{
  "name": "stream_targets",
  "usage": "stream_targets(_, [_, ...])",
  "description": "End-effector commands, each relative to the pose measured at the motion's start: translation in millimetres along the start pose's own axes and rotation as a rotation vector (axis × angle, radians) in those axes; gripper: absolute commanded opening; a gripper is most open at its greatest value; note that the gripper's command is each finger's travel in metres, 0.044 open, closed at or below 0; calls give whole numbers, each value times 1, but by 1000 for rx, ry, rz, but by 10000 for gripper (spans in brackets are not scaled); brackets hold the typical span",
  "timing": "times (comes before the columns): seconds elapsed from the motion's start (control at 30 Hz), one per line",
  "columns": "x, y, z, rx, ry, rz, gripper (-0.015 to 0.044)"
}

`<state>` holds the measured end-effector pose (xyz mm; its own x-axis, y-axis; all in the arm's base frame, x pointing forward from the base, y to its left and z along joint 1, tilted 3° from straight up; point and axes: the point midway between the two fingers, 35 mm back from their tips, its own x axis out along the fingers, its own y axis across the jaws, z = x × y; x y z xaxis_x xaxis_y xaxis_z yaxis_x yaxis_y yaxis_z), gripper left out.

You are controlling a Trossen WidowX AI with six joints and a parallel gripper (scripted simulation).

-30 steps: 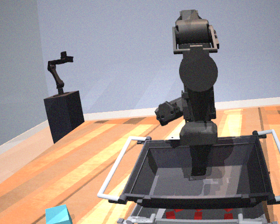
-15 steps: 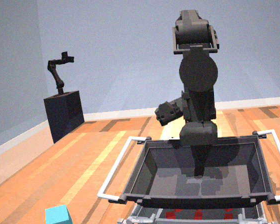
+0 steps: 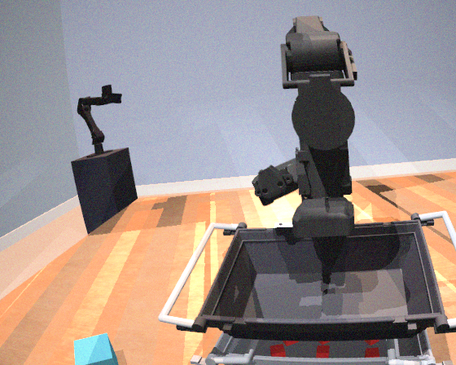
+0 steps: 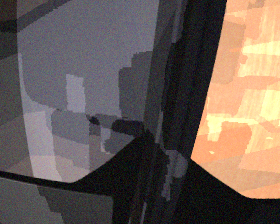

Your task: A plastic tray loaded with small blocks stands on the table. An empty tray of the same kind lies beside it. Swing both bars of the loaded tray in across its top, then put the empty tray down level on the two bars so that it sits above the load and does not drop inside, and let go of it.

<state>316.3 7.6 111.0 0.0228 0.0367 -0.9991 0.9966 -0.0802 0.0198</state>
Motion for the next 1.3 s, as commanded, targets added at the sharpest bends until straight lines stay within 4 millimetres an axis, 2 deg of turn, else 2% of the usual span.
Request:
stream_targets(0.0, [7,-6,0,5,1,-34,0])
stream_targets(0.3, [7,-6,0,5,1,-34,0])
stream_targets(0.33, [0,0,0,0,0,-1,0])
stream_targets(0.67, [14,-9,0,5,1,-33,0])
stream_targets(1.27, [15,-9,0,5,1,-34,0])
